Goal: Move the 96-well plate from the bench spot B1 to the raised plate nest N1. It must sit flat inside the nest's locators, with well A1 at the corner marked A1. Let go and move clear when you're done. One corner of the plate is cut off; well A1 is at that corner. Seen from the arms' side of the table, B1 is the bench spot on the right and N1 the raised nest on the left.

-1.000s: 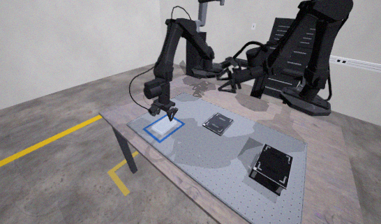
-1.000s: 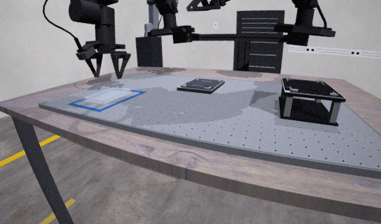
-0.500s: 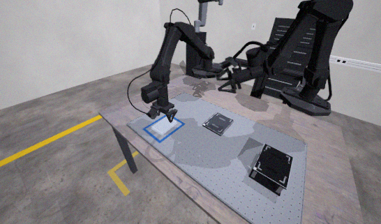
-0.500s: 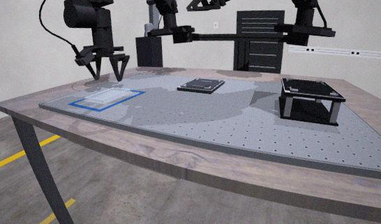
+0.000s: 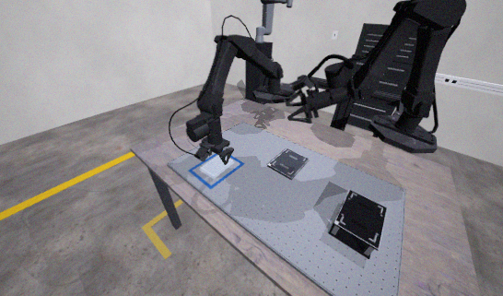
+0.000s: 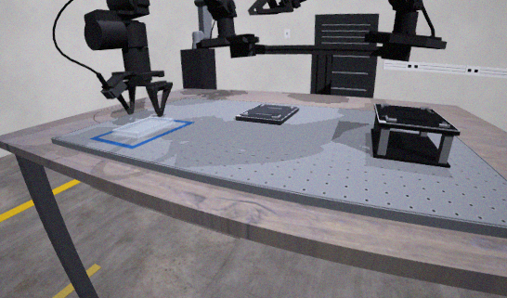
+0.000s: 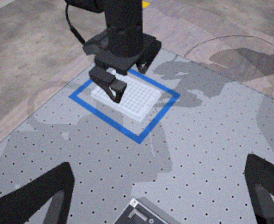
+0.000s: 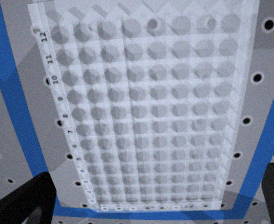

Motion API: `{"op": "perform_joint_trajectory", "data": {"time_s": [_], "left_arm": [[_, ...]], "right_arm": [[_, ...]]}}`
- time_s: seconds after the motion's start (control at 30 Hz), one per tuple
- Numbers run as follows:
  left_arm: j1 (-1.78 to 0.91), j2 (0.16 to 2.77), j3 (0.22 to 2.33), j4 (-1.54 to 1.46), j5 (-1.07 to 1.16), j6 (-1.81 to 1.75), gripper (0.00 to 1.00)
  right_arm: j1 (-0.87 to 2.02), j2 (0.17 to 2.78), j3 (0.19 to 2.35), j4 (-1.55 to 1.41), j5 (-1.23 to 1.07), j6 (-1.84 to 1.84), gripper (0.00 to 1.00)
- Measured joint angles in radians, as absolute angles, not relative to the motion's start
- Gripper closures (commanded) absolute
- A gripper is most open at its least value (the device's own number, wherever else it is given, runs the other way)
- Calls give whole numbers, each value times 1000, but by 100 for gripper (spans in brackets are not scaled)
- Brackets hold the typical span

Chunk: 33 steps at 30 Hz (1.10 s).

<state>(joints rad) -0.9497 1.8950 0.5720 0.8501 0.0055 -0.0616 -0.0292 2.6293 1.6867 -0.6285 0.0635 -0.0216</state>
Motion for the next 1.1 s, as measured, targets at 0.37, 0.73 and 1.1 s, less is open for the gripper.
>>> {"op": "perform_joint_trajectory", "data": {"time_s": [0.37, 0.73, 1.1], "left_arm": [[-950, 1895, 572, 850, 6, -62, 0], [-950, 1895, 572, 850, 6, -62, 0], [-950, 1895, 572, 850, 6, -62, 0]], "right_arm": [[-29, 2659, 1691, -607, 64, -23, 0], [-29, 2708, 1711, -580, 64, -26, 0], [-29, 2714, 1713, -570, 64, -26, 0]]}}
